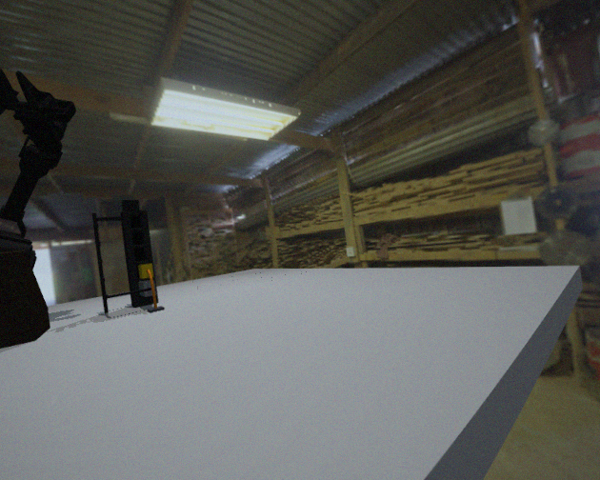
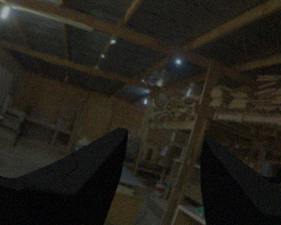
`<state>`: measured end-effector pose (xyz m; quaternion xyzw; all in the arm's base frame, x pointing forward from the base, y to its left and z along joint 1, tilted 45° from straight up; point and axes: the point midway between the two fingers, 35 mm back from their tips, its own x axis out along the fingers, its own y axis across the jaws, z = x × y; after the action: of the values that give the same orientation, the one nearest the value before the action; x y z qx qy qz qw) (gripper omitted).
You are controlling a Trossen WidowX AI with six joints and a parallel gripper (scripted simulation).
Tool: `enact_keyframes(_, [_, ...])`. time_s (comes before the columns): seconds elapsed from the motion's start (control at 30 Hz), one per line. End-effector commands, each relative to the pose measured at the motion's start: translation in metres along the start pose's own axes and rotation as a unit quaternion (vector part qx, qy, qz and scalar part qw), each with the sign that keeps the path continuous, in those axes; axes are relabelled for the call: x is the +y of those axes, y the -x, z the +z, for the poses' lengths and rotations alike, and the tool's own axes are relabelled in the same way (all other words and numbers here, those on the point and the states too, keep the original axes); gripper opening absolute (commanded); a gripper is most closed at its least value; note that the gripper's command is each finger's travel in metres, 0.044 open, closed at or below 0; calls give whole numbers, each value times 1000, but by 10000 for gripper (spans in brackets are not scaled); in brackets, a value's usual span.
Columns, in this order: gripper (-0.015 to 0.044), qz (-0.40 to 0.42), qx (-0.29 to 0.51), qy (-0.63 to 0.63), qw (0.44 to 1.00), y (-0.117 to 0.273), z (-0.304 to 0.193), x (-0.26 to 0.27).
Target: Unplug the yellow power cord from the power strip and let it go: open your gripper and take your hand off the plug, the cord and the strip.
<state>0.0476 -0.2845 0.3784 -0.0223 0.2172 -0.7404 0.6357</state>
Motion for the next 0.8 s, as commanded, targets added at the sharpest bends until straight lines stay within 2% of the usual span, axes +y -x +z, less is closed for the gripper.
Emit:
enact_keyframes(0.0, [160, 112, 67, 10, 991, -19, -28, 70])
enact_keyframes(0.2, [160, 231, 178, 14, 956, -22, -77, 152])
enact_keyframes(0.43, [160, 338, 353, 22, 872, 5, -150, 235])
enact_keyframes(0.6, [160, 371, 496, 30, 785, 44, -208, 276])
enact_keyframes(0.77, [160, 356, 642, 41, 678, 94, -263, 299])
